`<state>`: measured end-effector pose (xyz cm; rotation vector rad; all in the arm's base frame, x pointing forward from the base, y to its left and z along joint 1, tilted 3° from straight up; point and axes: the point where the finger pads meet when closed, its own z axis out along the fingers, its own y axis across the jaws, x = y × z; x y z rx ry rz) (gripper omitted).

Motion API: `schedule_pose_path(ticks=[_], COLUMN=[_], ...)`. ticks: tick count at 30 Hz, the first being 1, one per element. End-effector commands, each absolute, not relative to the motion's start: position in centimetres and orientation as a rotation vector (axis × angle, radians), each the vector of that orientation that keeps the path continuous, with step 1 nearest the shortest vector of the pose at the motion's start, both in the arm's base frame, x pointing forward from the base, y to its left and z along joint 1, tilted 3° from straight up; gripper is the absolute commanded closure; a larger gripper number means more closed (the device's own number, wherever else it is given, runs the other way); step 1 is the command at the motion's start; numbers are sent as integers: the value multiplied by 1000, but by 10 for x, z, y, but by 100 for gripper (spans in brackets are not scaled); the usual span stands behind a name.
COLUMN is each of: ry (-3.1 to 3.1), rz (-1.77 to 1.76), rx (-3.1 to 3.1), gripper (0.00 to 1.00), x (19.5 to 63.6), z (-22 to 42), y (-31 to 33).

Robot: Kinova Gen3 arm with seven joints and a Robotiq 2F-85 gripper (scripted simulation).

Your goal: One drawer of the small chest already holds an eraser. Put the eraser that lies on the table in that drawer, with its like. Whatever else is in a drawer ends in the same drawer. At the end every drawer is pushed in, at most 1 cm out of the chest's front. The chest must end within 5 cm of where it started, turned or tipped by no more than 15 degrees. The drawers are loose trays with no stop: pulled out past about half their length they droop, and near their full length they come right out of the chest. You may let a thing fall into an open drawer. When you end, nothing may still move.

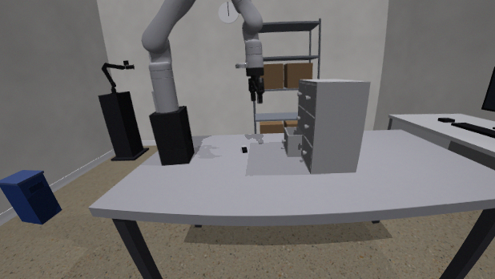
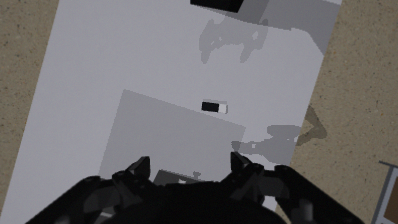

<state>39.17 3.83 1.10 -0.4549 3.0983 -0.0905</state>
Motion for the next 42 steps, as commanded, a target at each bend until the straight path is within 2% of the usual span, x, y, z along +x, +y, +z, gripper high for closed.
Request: schedule_pose_path(ticks=[1, 42], ry=[3099, 2384], rz=[-90, -74], rx=[-531, -2096], gripper=[0, 0], x=[385, 334], z=[1, -124], y=[39, 67])
